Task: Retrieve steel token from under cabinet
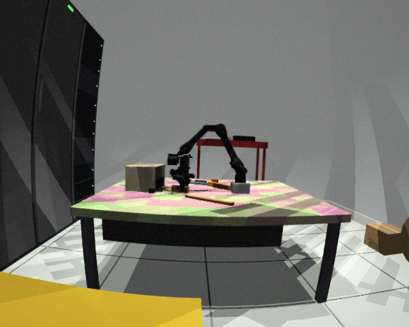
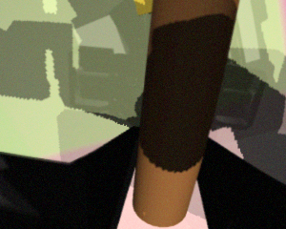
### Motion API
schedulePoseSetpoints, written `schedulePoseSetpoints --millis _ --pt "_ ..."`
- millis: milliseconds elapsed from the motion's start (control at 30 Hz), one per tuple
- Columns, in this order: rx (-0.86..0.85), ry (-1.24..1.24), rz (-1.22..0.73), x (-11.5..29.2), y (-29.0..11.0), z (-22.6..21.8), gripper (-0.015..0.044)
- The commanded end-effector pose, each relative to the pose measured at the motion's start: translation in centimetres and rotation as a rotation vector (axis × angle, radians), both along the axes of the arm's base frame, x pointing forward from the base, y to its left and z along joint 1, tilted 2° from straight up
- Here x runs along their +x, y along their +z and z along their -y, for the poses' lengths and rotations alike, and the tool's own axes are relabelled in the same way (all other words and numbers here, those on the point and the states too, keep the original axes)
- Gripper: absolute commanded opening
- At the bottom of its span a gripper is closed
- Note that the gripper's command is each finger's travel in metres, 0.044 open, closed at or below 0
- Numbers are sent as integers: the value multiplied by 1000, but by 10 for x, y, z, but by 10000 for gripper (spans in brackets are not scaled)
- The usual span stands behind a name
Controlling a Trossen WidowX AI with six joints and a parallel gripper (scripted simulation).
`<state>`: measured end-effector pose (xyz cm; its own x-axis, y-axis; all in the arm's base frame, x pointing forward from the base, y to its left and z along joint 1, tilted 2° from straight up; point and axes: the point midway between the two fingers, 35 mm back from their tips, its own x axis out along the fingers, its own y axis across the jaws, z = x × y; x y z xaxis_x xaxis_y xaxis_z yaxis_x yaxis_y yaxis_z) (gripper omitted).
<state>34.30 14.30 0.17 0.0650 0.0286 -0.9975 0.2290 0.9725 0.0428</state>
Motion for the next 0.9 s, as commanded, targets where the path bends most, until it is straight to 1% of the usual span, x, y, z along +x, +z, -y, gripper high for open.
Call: schedulePoseSetpoints --millis 0,867 --pt "-11 -7 3 1 -1 5 0" --pt "-10 -7 0 -27 -3 -4 0"
